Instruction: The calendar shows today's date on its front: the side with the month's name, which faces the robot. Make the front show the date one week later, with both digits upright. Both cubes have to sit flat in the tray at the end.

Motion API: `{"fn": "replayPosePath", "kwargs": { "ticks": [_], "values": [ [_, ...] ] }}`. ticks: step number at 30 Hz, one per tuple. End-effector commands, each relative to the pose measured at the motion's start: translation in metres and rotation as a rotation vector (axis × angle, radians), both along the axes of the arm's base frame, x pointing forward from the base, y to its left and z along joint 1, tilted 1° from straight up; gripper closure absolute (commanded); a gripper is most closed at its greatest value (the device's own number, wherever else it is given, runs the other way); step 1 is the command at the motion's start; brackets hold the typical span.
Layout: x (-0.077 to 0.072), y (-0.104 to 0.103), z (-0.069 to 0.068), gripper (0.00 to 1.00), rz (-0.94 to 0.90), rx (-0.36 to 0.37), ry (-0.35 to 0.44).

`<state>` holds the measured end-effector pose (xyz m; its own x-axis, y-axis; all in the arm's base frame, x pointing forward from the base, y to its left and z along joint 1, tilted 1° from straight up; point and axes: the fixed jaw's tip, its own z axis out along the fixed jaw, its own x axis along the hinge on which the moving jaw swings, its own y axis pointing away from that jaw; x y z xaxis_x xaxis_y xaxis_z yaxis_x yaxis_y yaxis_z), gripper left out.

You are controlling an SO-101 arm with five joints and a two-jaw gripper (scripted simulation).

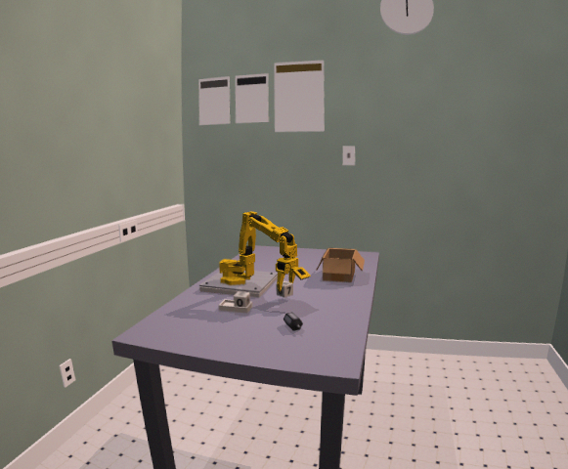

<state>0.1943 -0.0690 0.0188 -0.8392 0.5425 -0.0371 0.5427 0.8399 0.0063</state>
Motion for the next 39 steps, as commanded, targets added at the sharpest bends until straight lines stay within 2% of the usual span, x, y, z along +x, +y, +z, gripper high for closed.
{"fn": "replayPosePath", "kwargs": {
  "ticks": [1,39],
  "values": [
    [-0.004,0.0,-0.007,1.0,0.002,0.009,0.021],
    [-0.003,0.0,-0.018,1.0,0.002,0.009,0.021]
  ]
}}
